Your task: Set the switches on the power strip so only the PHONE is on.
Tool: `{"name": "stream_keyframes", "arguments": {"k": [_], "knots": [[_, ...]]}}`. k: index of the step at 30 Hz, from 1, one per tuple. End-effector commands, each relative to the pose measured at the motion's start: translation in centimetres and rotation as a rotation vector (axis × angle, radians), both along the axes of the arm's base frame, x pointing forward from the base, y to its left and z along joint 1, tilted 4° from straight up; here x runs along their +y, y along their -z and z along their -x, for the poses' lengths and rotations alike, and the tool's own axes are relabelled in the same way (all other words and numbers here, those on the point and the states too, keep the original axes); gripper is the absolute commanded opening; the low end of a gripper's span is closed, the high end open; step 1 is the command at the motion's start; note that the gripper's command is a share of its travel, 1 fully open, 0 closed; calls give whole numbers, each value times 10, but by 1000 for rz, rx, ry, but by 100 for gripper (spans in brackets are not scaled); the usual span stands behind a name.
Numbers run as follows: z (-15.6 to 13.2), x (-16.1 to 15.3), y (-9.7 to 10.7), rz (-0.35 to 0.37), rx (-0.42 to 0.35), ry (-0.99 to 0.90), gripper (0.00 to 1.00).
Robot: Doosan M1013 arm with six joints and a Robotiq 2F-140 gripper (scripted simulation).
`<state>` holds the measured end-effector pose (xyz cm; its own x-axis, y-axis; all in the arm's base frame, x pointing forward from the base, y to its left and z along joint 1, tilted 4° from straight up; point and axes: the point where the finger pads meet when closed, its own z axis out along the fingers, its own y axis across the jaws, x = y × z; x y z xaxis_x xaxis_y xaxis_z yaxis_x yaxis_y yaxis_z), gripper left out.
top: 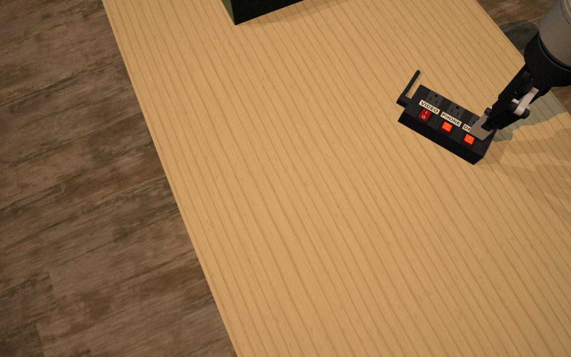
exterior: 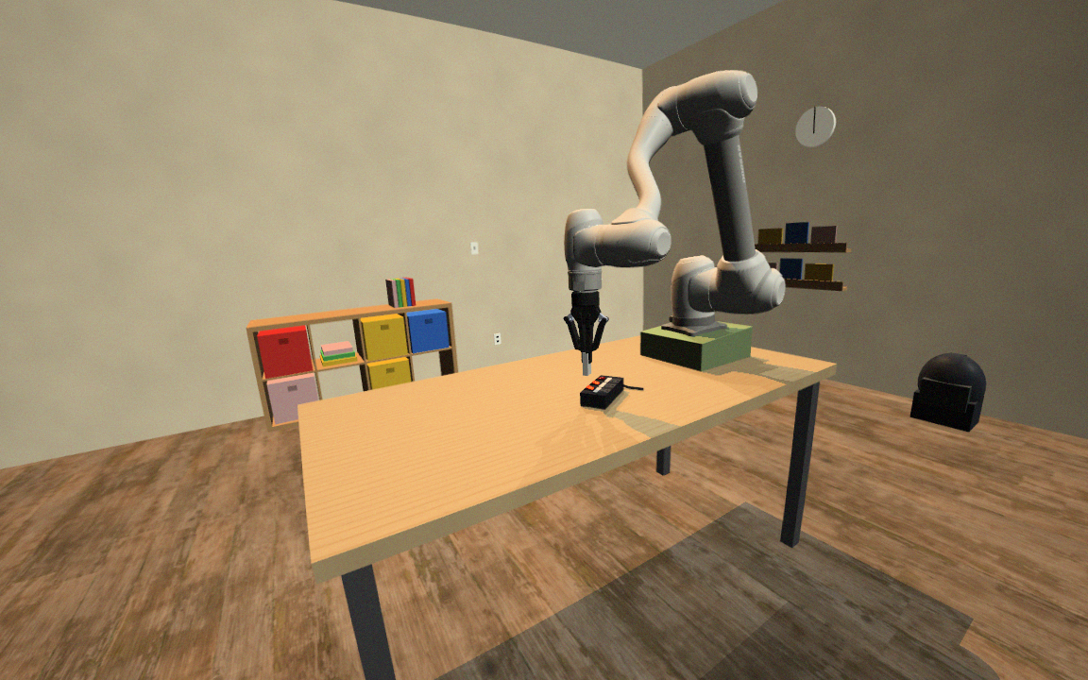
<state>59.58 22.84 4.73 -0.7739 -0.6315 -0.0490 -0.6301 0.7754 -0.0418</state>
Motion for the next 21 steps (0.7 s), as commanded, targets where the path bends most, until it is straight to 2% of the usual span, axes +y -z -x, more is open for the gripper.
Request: {"name": "stream_keyframes", "arguments": {"k": [1, 21], "knots": [[0, 0, 4, 0, 0, 0, 0], [-2, 0, 26, 0, 0, 0, 0]]}}
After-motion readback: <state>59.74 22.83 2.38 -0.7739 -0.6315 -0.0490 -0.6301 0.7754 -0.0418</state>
